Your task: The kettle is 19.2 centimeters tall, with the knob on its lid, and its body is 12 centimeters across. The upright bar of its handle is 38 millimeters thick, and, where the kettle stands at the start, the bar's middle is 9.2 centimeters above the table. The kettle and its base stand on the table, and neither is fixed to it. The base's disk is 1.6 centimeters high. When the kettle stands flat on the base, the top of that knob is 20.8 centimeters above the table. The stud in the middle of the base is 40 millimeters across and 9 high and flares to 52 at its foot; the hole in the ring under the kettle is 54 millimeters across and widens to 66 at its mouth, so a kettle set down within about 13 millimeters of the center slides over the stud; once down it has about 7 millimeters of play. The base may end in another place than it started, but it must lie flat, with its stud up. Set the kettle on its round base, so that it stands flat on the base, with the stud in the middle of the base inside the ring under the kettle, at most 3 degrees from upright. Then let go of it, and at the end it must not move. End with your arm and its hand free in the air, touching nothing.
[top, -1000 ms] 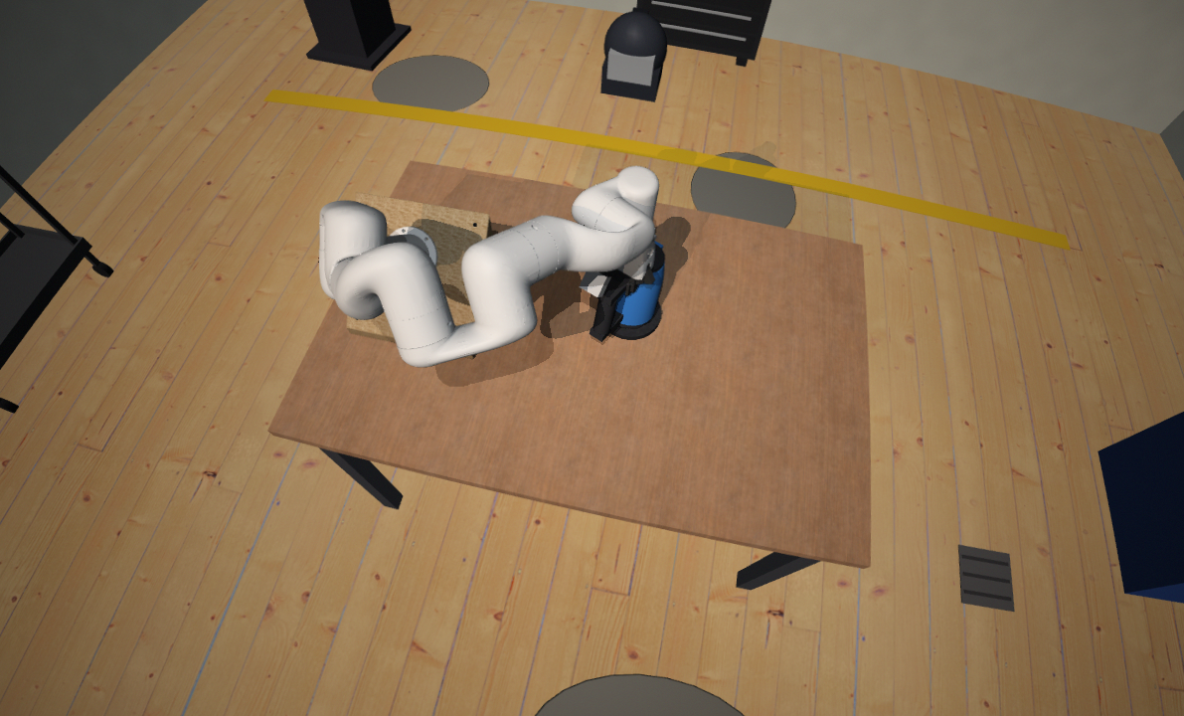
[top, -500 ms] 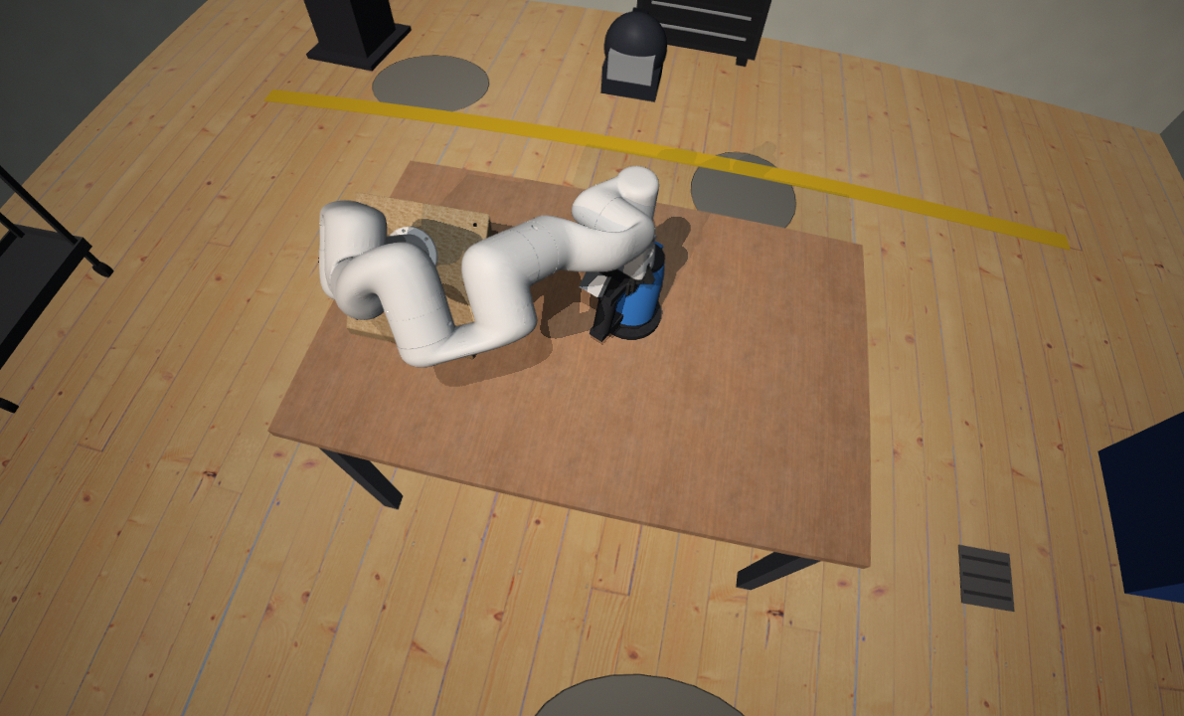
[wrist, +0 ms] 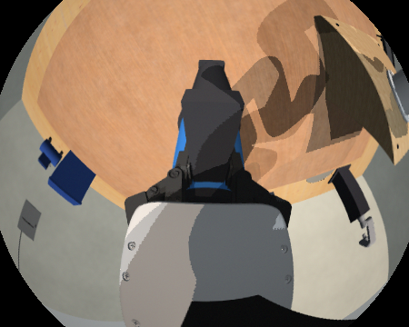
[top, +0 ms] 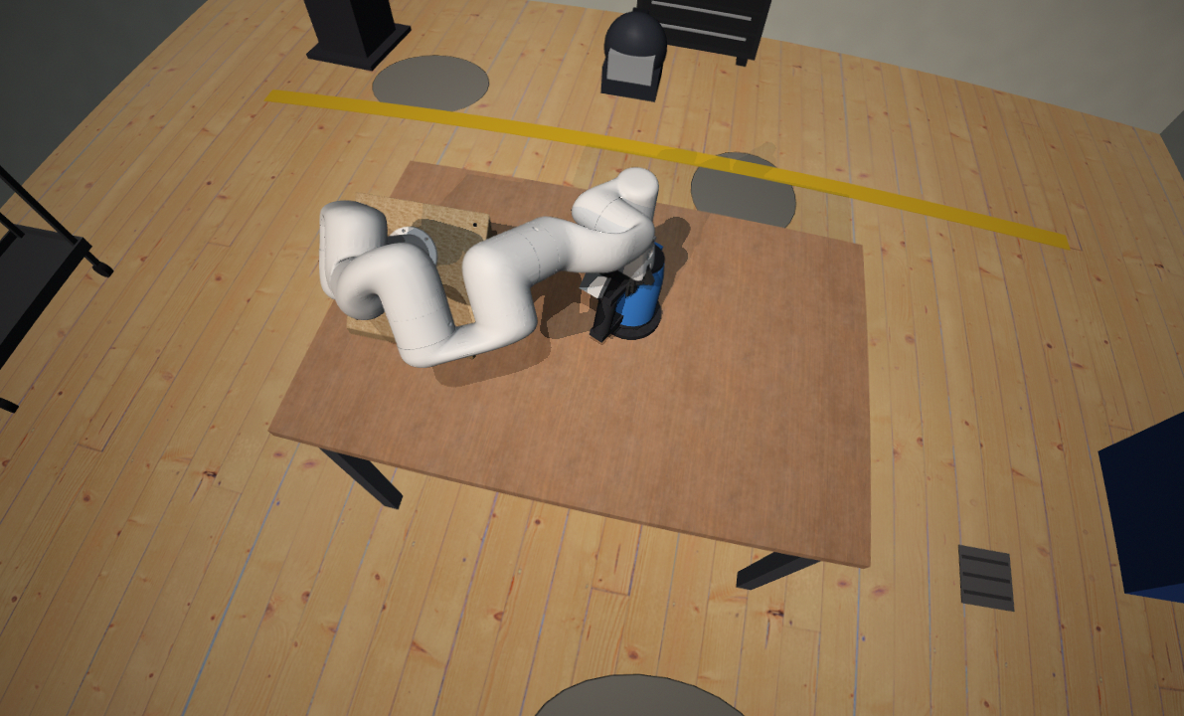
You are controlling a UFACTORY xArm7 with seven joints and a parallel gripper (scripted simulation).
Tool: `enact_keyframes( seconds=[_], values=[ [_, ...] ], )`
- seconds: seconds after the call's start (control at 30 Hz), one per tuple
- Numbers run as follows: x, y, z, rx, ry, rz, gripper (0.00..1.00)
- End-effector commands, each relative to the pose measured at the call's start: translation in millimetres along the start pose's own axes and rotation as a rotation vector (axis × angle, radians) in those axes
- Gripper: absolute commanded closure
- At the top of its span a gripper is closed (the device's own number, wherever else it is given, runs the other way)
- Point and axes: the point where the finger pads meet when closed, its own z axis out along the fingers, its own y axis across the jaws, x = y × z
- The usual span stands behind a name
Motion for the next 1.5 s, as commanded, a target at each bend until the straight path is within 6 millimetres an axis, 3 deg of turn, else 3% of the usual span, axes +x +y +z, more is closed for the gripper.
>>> enact_keyframes(
  seconds=[0.0, 1.47],
  values=[
    [-1.5, -0.6, -2.7, 0.003, -0.005, 0.000, 1.00],
    [-1.5, -0.6, 3.3, 0.003, -0.005, 0.000, 1.00]
  ],
)
